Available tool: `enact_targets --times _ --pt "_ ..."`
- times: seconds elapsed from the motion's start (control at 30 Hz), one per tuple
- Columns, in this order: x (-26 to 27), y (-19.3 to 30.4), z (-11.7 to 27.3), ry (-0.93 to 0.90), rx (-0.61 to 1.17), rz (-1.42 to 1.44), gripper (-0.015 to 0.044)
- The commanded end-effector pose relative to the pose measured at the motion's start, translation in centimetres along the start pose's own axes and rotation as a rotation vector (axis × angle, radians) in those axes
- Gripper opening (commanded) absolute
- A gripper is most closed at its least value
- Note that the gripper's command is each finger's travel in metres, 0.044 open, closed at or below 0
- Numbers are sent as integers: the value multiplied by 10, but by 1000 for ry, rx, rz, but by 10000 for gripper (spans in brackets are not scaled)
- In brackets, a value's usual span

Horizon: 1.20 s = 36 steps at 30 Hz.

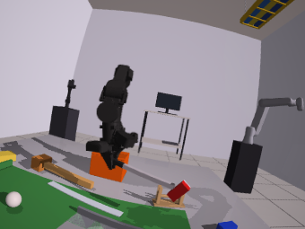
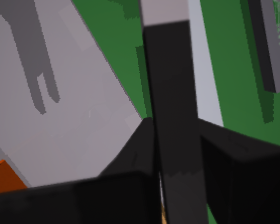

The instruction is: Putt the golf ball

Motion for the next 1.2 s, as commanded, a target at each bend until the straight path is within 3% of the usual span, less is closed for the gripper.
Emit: enact_targets --times 0.0,1.17 --pt "-14 17 8 36 14 -123 0" --pt "-56 184 57 170 119 -1196 0"
Point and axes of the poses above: the point midway between the two fingers, 35 mm back from their tips, its own z axis back along the fingers, its own x axis across the jaws, y = z × x, the point moved 6 cm from there along z, back along the fingers, and after that the axes turned 1 degree about -z, right-handed, at the moved point
